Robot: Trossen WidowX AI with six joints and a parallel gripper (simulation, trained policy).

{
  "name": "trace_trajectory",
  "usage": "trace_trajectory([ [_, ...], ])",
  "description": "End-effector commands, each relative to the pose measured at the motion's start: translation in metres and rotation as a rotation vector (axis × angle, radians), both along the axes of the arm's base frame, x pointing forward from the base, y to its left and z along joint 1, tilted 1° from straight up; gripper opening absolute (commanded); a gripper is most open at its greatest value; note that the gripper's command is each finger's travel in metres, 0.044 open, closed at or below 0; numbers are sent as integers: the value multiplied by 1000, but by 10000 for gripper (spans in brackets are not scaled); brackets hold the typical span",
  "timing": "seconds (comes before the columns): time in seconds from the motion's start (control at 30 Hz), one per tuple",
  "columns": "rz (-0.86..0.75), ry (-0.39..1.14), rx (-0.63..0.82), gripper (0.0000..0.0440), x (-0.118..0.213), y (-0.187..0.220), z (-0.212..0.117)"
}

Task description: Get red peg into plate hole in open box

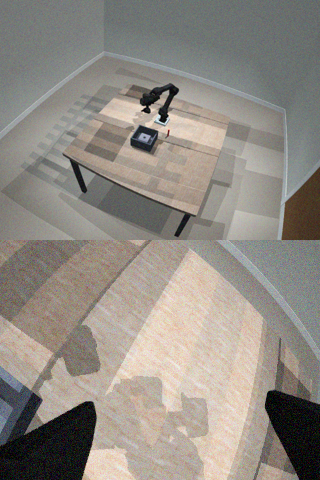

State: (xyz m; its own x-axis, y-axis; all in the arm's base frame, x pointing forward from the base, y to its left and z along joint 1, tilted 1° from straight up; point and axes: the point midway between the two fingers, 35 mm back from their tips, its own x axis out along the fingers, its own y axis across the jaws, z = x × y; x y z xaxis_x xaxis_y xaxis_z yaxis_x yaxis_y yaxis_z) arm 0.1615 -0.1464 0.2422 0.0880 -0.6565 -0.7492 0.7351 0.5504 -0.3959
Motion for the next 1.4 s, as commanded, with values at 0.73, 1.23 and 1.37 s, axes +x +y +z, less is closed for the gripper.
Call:
trace_trajectory([
  [0.73, 80, 14, 466, 440, 25, 188, -76],
  [1.23, 46, 82, 598, 440, 0, 264, -128],
  [1.37, 54, 74, 612, 440, -1, 275, -146],
])
